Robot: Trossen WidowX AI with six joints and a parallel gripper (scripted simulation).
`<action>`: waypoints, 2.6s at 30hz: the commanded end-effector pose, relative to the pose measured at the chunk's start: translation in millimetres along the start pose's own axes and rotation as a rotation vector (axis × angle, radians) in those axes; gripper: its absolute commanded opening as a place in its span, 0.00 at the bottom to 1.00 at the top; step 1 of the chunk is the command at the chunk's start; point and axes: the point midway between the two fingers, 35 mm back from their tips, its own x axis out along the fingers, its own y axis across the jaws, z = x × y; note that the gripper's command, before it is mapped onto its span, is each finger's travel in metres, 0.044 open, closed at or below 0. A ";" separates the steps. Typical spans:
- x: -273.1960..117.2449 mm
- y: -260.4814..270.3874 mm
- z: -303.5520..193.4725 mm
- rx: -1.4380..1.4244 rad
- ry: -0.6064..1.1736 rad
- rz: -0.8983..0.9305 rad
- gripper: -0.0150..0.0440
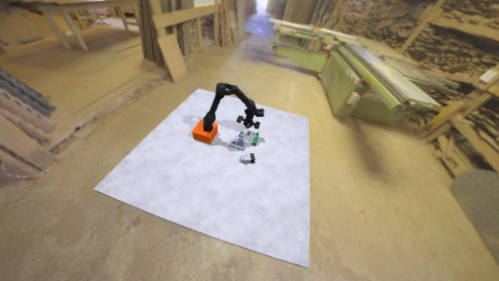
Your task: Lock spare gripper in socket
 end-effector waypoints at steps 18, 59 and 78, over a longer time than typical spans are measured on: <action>-8.4 -0.5 10.2 0.002 0.000 0.004 0.25; -28.7 -36.8 32.6 -0.013 0.028 0.050 0.25; -30.2 -83.1 57.1 -0.027 0.027 0.048 0.25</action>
